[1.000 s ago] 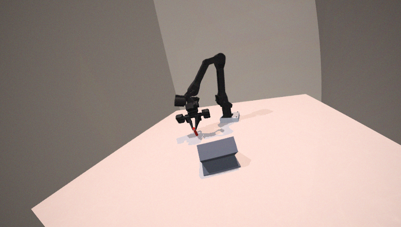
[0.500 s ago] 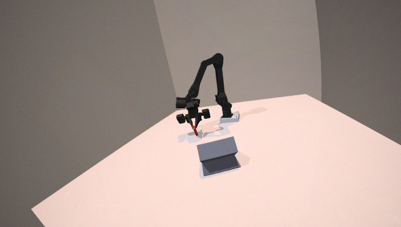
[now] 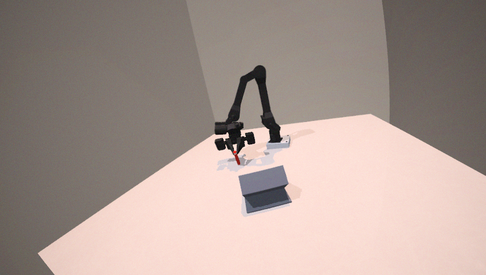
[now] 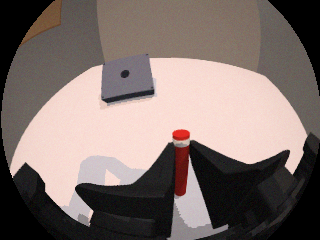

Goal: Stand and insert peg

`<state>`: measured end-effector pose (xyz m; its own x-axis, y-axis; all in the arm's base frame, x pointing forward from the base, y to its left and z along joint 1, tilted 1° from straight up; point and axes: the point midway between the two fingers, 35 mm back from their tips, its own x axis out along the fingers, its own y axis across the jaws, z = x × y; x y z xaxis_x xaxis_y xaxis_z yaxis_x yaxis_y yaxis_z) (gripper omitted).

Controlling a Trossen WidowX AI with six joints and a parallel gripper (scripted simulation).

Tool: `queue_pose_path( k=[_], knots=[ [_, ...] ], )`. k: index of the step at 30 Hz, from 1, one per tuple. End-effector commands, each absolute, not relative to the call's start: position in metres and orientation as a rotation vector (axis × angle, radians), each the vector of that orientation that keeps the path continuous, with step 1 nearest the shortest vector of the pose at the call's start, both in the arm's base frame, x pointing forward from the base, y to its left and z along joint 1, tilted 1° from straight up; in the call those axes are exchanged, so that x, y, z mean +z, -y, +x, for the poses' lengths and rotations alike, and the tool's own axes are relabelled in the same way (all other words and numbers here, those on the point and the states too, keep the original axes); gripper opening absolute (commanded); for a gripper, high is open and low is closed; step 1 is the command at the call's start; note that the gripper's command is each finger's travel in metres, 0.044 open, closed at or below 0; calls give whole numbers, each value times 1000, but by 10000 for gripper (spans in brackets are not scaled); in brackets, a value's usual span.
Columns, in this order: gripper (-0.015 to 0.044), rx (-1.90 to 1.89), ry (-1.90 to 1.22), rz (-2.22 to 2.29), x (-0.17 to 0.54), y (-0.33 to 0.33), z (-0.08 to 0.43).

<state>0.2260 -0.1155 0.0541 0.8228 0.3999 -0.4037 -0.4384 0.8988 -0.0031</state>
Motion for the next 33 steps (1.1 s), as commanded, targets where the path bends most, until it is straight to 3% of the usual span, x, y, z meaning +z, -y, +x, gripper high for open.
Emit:
queue_pose_path(
  k=[1,33],
  knots=[
    [50,449,-363,-87,54,116,223],
    [50,453,-224,-53,52,123,208]
  ],
)
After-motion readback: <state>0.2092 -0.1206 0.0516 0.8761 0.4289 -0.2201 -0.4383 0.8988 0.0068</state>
